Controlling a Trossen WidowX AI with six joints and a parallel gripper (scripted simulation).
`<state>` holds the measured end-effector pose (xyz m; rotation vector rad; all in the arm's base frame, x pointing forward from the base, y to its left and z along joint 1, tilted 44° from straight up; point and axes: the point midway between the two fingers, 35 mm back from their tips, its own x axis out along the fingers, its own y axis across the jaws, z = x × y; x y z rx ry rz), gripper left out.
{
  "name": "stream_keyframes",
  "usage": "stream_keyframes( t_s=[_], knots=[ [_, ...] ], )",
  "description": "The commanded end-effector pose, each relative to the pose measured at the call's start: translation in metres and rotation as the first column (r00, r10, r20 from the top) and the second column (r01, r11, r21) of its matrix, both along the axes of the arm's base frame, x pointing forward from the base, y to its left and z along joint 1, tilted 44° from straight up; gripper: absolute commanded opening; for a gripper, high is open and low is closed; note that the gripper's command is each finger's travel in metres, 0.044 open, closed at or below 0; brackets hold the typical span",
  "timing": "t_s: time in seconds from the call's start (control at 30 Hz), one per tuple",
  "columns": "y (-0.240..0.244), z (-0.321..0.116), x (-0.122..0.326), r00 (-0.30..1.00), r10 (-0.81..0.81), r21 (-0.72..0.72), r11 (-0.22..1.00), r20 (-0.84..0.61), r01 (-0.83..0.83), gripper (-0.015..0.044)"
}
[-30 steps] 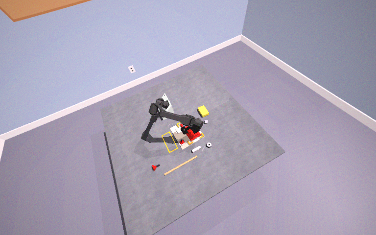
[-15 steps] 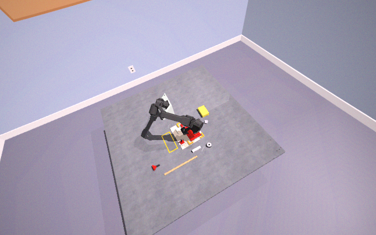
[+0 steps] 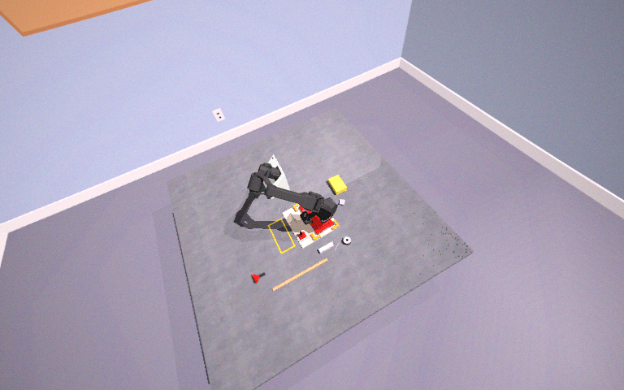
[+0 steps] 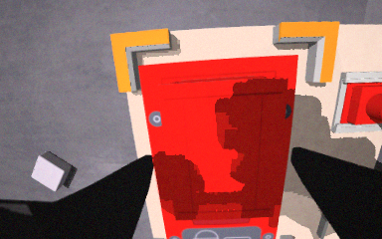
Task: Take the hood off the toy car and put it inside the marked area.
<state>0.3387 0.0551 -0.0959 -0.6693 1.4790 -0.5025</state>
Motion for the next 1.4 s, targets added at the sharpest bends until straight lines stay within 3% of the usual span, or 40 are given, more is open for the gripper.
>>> stream_keyframes(
  t_s=[0.0, 0.73, 0.83, 1.17, 1.37],
  knots=[
    [-0.0020, -0.0014, 0.0002, 1.000, 0.004, -0.005, 1.000, -0.001, -0.004, 0.0440],
    [-0.0095, -0.0091, 0.0007, 1.000, 0.004, -0.005, 1.000, -0.001, -0.004, 0.0440],
    [-0.0078, -0.0082, 0.0005, 1.000, 0.000, -0.001, 1.000, 0.000, 0.000, 0.0361],
    [-0.0078, -0.0082, 0.0005, 1.000, 0.000, -0.001, 1.000, 0.000, 0.000, 0.0295],
    [-0.0063, -0.0066, 0.0005, 1.000, 0.000, 0.000, 1.000, 0.000, 0.000, 0.0137]
  ],
)
